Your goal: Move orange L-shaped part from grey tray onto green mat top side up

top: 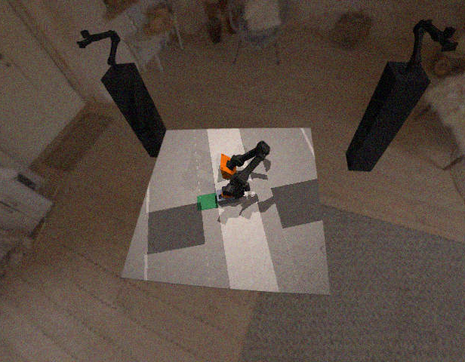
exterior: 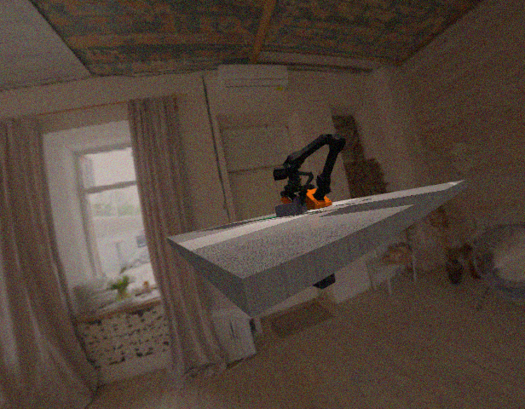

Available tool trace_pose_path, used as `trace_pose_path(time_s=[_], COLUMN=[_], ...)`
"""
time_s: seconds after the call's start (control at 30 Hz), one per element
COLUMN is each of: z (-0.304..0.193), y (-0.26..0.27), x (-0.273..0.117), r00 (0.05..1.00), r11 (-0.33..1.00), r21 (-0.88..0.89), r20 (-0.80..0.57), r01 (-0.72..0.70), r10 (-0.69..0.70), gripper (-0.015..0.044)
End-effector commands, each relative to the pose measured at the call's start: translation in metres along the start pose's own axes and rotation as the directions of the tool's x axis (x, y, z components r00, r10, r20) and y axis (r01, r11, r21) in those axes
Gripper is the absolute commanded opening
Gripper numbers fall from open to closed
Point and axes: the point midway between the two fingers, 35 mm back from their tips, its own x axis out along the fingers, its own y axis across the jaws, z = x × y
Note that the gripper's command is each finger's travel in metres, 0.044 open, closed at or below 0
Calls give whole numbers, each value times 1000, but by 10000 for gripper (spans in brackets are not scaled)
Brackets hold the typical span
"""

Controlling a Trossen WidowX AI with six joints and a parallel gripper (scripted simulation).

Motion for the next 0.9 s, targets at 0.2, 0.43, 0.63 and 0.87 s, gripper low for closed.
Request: trace_pose_path(time_s=[0.2, 0.43, 0.63, 0.87], z=[0, 0, 3, -1], y=[7, 10, 1, -1], x=[-7, -18, -75, -109], r00=[1000, 1000, 1000, 1000], r11=[1000, 1000, 1000, 1000], r21=[2, 4, 6, 5], r20=[0, -1, -2, -3], r01=[0, 2, 10, 3], r10=[0, -2, -10, -3], gripper=[180, 180, 180, 180])
